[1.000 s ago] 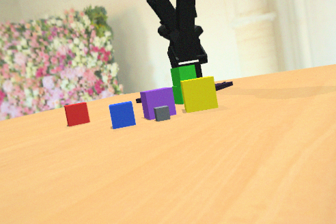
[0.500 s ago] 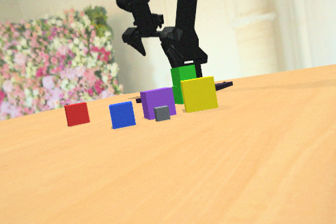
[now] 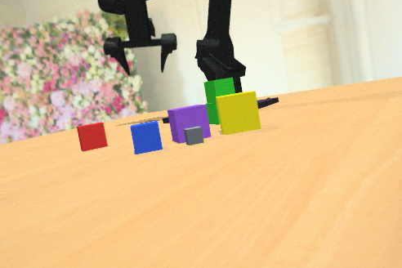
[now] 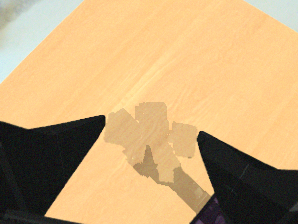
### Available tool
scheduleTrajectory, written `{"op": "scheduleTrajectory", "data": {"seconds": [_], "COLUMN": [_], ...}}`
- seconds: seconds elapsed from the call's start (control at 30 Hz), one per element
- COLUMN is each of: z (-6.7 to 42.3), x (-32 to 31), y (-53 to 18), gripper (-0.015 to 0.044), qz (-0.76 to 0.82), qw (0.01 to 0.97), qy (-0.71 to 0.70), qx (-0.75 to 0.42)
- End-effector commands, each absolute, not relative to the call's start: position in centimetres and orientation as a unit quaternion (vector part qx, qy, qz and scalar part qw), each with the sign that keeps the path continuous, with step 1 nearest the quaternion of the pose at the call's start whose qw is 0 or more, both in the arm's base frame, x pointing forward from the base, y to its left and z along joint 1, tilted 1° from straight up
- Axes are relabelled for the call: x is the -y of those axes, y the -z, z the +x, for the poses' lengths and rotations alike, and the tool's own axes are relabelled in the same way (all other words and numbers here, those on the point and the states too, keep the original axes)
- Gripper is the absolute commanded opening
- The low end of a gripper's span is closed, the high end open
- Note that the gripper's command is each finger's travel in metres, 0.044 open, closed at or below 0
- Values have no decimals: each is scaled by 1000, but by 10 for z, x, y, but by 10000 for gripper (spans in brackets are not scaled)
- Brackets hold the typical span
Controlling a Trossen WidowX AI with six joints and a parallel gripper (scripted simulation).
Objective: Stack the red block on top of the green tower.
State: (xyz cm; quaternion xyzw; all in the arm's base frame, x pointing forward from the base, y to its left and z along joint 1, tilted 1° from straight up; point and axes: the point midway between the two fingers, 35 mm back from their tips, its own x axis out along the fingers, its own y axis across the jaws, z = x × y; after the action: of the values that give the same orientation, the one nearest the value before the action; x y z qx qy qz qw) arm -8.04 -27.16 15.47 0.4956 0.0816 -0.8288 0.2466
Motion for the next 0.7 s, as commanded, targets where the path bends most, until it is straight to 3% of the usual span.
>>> {"op": "scheduleTrajectory", "data": {"seconds": [0.0,0.67], "z": [-44,124], "x": [286,285], "y": [-156,-150], "gripper": [440,440], "qz": [497,455], "qw": [307,514], "qy": [800,630], "qx": [-136,-363]}}
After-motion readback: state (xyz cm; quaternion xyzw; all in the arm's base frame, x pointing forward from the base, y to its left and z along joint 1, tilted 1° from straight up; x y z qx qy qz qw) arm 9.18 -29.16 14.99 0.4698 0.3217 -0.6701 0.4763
